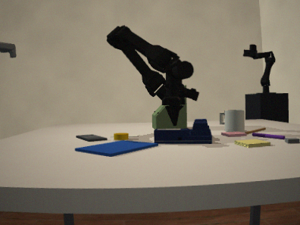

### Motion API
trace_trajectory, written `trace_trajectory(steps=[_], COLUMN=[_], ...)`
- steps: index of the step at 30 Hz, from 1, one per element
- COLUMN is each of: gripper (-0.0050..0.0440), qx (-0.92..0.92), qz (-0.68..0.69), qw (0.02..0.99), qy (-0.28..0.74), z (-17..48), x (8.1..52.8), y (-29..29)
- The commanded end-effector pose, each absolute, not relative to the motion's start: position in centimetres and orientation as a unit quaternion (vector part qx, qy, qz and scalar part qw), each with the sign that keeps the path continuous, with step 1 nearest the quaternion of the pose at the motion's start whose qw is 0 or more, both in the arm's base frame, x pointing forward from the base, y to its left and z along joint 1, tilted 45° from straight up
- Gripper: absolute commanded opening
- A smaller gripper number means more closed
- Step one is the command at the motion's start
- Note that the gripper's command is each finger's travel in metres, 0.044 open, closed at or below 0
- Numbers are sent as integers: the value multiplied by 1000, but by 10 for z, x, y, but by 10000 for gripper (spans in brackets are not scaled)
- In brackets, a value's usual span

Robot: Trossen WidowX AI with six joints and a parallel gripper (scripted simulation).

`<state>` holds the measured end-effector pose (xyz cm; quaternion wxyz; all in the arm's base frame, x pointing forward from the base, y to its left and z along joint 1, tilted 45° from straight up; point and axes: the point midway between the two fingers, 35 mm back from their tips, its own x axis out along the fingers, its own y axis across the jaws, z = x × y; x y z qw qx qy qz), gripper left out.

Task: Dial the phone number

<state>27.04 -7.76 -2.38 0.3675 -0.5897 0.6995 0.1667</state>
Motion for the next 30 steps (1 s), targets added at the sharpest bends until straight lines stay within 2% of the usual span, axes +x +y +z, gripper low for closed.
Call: trace_trajectory(steps=[1,30], gripper=[-50,-50], qx=[-590,-590], qz=[170,170], qw=[362,362], qy=[701,701], z=[-29,-33], x=[268,267], y=[-83,-87])
